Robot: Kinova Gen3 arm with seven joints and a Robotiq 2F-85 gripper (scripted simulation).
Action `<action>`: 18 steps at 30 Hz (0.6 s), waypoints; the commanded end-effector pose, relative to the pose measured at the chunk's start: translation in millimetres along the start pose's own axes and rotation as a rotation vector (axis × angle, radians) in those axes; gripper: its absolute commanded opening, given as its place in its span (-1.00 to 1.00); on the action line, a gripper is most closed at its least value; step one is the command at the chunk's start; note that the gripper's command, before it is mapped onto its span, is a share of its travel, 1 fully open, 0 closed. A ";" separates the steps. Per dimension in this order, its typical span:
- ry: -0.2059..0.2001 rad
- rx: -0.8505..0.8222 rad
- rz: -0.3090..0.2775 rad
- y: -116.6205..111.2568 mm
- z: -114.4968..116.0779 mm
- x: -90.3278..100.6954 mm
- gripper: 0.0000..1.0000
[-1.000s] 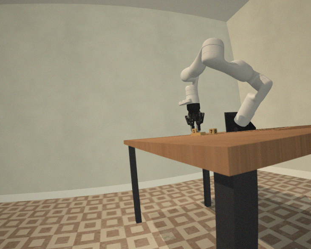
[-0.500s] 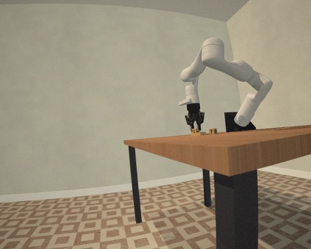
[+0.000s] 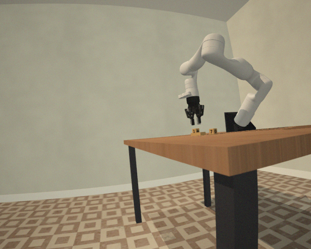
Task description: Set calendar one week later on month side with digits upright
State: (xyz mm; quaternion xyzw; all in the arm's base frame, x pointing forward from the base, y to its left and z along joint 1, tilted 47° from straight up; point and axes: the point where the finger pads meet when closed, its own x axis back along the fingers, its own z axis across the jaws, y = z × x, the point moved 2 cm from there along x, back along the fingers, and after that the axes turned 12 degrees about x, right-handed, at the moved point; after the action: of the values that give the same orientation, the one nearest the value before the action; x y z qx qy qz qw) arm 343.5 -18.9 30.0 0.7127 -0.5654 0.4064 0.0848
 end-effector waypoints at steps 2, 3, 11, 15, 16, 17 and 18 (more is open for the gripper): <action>0.010 0.004 0.014 -3.0 2.7 14.5 -0.07; 0.010 0.004 0.014 -2.9 2.6 20.0 -0.07; 0.010 0.004 0.014 -2.5 2.3 48.9 -0.07; 0.010 0.004 0.014 -2.5 2.3 50.9 -0.07; 0.010 0.004 0.014 -2.5 2.3 50.9 1.00; 0.010 0.004 0.014 -2.5 2.3 50.9 1.00; 0.010 0.004 0.014 -2.5 2.3 50.9 1.00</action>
State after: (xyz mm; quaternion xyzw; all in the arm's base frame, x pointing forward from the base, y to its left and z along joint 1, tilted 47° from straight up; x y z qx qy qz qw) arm 348.0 -55.9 63.1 0.7078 -0.5684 0.4110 0.0833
